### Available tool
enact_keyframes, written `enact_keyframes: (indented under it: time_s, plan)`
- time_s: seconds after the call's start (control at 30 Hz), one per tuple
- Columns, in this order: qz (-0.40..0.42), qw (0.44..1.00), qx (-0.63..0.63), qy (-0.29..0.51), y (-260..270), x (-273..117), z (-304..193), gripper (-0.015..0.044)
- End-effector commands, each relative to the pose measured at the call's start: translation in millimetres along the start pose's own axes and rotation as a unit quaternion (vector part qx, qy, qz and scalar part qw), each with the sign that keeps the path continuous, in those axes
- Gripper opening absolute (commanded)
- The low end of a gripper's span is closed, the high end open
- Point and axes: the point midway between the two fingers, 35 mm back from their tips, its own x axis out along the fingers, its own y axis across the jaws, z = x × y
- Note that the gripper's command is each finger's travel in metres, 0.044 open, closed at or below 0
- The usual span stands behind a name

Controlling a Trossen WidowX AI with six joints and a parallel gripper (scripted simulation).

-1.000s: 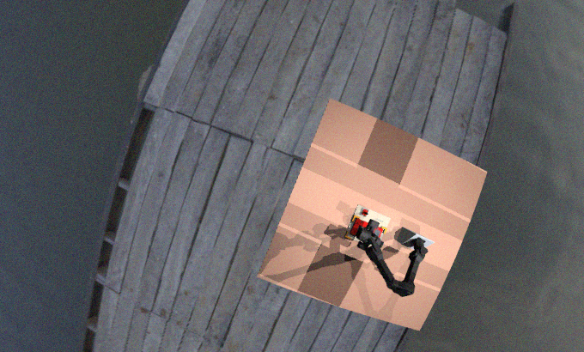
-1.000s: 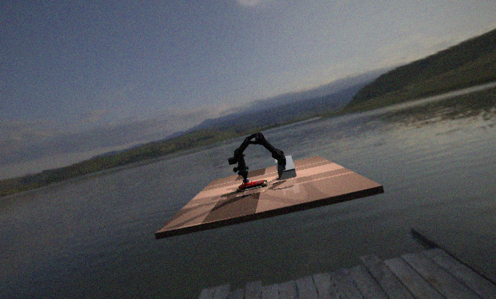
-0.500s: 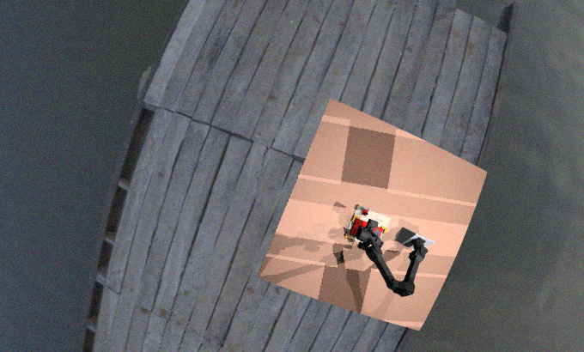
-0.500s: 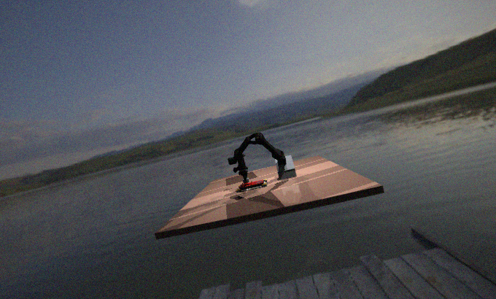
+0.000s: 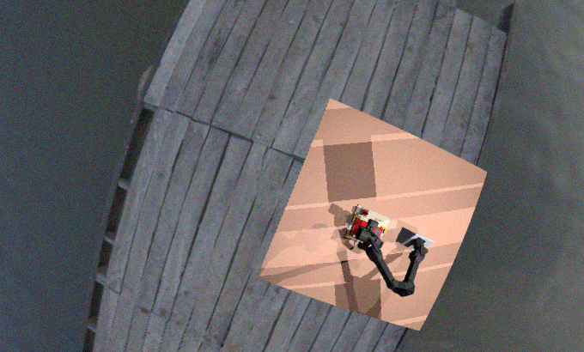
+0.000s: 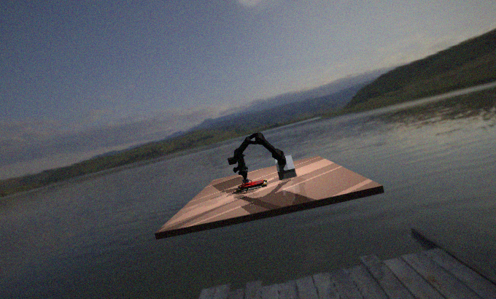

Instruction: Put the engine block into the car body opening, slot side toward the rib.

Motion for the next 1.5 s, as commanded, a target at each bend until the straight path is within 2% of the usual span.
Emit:
enact_keyframes:
  time_s: [0.0,0.2,0.57,0.9,1.47]
  plan:
    - [0.002,1.000,0.025,-0.001,0.9,-0.5,0.3,0.0159]
    - [0.002,0.998,0.064,-0.001,1.1,0.8,0.0,0.0159]
    - [0.002,1.000,-0.020,-0.001,1.3,2.7,0.1,0.0159]
    - [0.002,1.000,0.023,-0.001,1.4,4.7,-0.1,0.0159]
    - [0.002,1.000,0.010,-0.001,1.5,8.3,0.0,0.0159]
